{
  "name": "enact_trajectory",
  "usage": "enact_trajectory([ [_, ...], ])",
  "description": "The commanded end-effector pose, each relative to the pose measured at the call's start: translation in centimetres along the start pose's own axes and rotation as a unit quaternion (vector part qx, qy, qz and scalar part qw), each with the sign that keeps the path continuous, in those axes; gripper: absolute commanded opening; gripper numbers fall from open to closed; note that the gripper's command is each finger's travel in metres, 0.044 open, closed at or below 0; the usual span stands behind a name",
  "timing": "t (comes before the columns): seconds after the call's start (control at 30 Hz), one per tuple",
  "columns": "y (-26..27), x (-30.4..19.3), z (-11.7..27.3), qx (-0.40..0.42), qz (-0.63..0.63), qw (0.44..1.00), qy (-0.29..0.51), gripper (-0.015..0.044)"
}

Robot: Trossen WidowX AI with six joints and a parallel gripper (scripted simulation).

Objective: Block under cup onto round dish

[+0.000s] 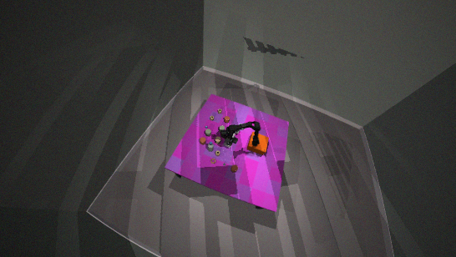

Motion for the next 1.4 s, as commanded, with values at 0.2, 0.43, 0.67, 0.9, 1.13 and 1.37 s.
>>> enact_trajectory([
  [0.2,0.1,0.0,1.6,-0.004,0.000,1.000,-0.004,0.0000],
  [0.43,0.3,-0.1,2.5,-0.004,0.000,1.000,-0.004,0.0000],
  [0.67,0.4,-0.2,2.4,0.000,0.000,1.000,0.000,0.0000],
  [0.9,0.4,-0.2,2.4,0.000,0.000,1.000,0.000,0.0000],
  [1.13,0.4,-0.2,2.4,0.000,0.000,1.000,0.000,0.0000],
  [1.37,0.4,-0.2,2.4,0.000,0.000,1.000,0.000,0.0000],
])
Point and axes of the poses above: the point midway between the two fingers, 35 mm back from their tips, its own z axis back along the fingers, its own y axis across the jaws, x = y × z, the point moved 8 cm from there along z, back along the fingers, and after that the axes turned 4 degrees about z, right-handed, at the moved point
